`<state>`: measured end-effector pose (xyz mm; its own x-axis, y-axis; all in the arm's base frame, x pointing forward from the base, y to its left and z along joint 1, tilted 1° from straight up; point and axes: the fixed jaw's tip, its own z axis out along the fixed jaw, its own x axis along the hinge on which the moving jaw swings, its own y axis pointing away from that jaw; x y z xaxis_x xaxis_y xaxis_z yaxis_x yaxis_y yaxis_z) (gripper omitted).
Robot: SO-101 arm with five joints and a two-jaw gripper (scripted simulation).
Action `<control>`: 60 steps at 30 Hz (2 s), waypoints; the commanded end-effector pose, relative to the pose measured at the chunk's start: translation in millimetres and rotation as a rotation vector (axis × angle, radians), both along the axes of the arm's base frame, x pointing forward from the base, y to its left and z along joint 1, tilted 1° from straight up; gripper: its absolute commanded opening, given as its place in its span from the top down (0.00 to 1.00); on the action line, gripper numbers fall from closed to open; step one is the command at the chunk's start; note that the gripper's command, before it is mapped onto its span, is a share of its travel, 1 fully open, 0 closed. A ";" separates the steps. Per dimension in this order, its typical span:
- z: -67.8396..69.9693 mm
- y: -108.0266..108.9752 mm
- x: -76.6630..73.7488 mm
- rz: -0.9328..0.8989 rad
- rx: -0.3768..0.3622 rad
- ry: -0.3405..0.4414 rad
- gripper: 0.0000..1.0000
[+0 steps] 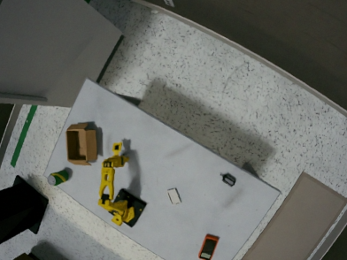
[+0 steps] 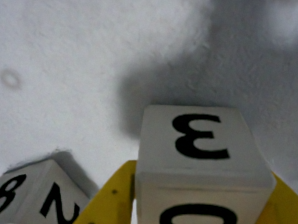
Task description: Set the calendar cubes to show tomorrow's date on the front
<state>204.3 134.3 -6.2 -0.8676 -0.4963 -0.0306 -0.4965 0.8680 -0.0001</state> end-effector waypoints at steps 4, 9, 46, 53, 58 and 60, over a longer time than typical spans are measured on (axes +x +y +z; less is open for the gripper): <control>-7.6 -1.7 -6.2 -0.002 -0.018 0.032 0.82; -7.6 -1.7 -6.2 -0.002 -0.018 0.032 0.81; -0.5 -1.2 -5.3 -0.002 -0.018 0.032 0.64; 22.1 -0.4 -4.1 -0.002 -0.018 0.032 0.64; 33.2 -0.6 -4.3 -0.002 -0.018 0.032 0.64; 39.8 -0.9 -4.8 -0.002 -0.018 0.032 0.64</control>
<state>198.3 130.6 18.6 -0.8678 -0.4962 0.0268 -0.4965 0.8681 -0.0019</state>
